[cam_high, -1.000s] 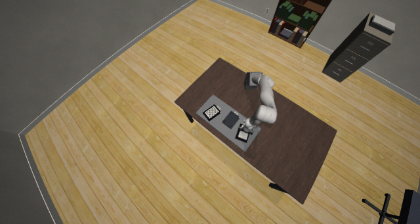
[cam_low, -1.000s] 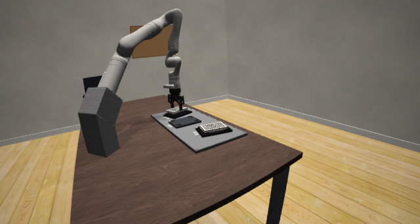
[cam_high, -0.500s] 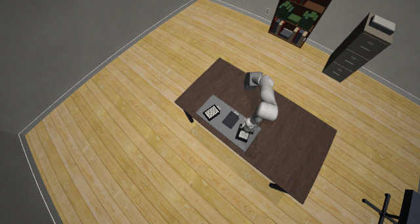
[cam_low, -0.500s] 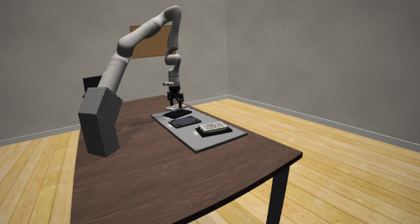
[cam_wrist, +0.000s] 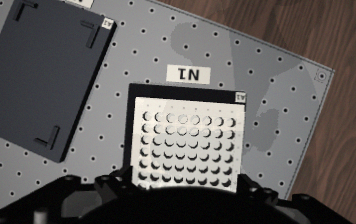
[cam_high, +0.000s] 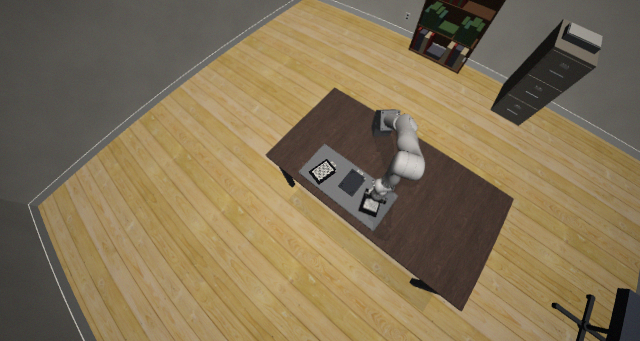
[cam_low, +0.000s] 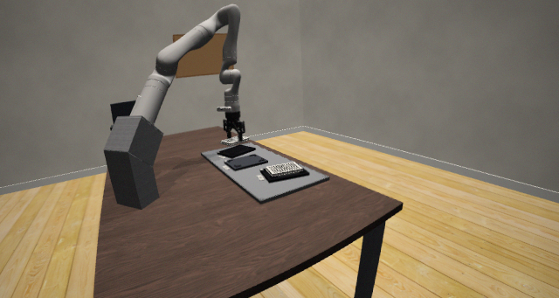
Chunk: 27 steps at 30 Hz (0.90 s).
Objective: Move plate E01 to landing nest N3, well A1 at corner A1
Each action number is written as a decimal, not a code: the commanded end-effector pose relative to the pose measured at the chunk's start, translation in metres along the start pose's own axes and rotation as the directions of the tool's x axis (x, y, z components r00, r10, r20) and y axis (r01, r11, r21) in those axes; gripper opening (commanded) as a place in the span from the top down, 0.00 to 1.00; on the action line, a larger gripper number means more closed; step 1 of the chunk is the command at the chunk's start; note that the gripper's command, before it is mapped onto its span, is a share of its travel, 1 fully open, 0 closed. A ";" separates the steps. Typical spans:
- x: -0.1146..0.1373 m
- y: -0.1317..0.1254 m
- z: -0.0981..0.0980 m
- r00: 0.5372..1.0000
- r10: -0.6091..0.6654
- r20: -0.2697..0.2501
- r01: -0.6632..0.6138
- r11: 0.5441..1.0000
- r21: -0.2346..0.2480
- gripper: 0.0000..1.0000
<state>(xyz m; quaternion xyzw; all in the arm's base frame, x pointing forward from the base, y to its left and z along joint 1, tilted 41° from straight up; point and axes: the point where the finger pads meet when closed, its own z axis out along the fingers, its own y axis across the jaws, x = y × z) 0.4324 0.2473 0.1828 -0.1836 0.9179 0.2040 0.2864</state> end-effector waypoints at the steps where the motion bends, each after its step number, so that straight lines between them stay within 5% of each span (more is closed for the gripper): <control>1: -0.001 -0.002 -0.001 1.000 0.003 0.003 -0.003 1.000 0.003 1.00; 10: -0.001 -0.002 -0.001 1.000 0.003 0.003 -0.003 1.000 0.003 1.00; 27: 0.022 -0.047 -0.001 0.984 0.177 0.003 -0.177 0.984 0.003 1.00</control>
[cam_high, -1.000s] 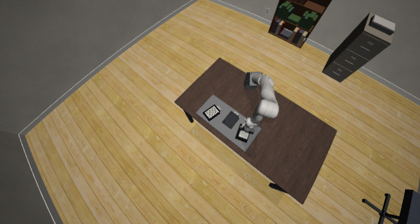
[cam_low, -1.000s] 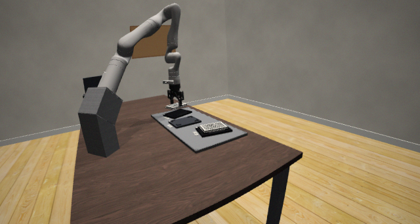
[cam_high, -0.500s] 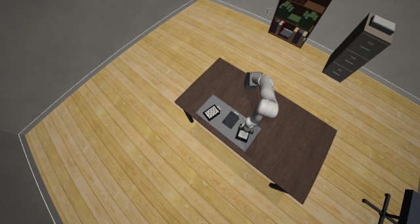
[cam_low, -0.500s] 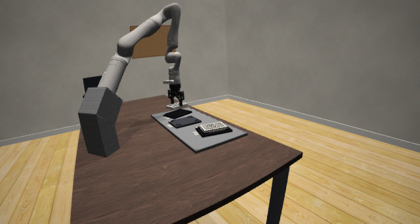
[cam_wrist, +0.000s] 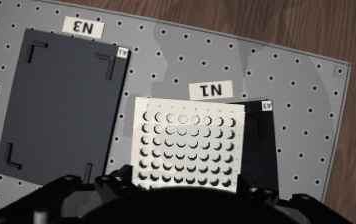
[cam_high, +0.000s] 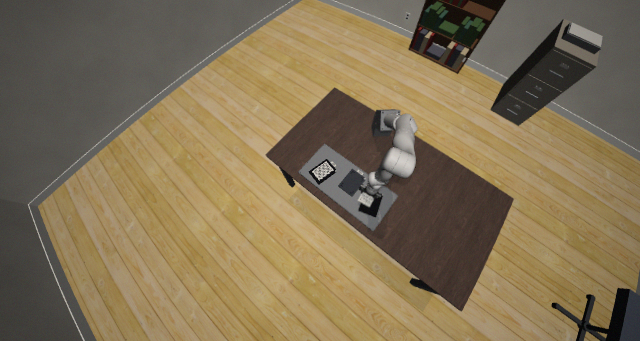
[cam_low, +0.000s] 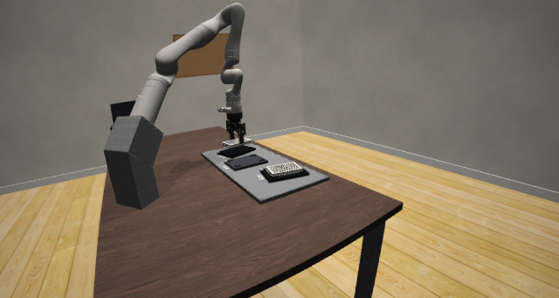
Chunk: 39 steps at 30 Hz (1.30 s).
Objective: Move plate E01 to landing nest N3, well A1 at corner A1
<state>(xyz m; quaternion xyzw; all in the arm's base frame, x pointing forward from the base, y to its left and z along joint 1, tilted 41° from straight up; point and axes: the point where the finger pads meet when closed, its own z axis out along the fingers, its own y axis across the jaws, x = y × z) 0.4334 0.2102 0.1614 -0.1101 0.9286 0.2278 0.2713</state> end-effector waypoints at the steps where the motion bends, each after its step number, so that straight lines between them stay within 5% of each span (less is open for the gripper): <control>1: 0.002 -0.012 0.000 1.000 0.030 -0.002 -0.030 1.000 0.006 1.00; 11: 0.013 -0.044 0.000 0.990 0.139 -0.001 -0.139 0.990 0.006 1.00; 39: 0.039 -0.119 -0.001 0.990 0.140 -0.001 -0.140 0.990 0.006 1.00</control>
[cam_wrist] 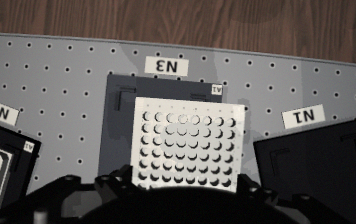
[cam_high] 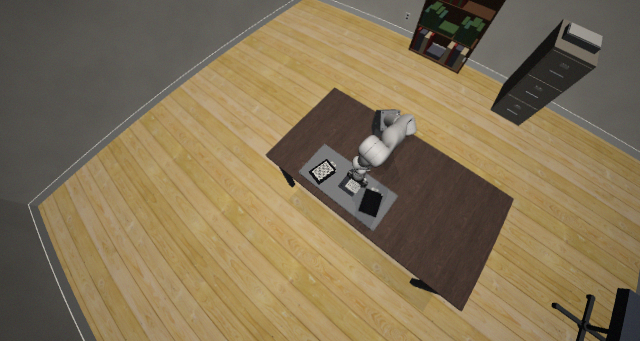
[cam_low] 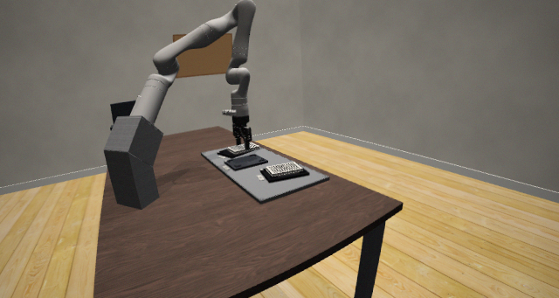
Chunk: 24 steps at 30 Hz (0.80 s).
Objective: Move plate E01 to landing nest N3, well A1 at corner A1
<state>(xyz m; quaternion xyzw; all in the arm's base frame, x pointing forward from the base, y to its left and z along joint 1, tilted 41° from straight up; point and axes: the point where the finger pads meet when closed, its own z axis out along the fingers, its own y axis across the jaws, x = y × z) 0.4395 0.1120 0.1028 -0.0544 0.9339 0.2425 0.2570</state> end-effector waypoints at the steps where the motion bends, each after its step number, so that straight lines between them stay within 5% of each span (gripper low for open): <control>1: 0.003 -0.014 0.000 1.000 0.021 0.000 -0.021 1.000 0.004 1.00; 24: 0.006 -0.028 0.000 1.000 0.021 0.000 -0.021 1.000 0.004 1.00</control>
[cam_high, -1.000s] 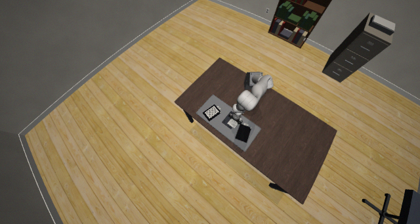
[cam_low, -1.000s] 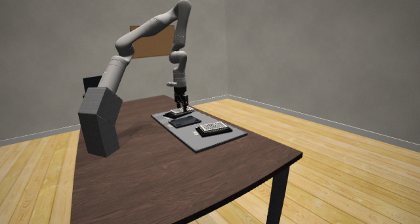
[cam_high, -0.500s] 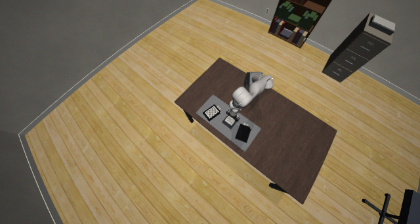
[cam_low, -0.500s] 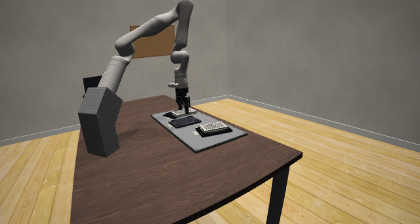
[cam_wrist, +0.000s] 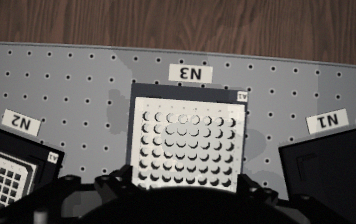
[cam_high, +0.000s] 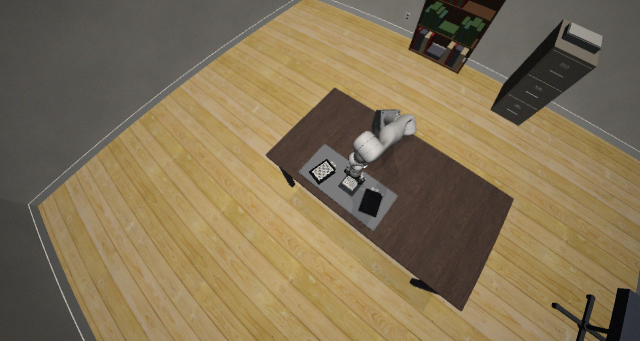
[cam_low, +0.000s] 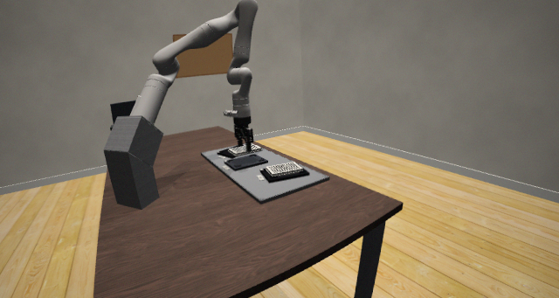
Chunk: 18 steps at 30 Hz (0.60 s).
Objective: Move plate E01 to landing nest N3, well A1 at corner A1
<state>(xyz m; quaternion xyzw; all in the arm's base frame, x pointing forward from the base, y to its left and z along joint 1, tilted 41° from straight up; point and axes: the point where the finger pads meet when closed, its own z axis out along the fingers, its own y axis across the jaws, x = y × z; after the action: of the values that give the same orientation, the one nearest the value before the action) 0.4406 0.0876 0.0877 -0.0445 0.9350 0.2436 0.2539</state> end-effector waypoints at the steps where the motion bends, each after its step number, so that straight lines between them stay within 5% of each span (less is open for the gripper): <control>1: 0.000 0.000 0.000 1.000 0.000 0.001 0.000 1.000 0.001 1.00; 18: 0.001 0.001 0.015 1.000 0.000 0.001 0.000 1.000 0.001 1.00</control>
<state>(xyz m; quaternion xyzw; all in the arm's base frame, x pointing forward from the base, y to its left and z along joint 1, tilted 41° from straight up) 0.4481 0.0906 0.0783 -0.0399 0.9350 0.2414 0.2568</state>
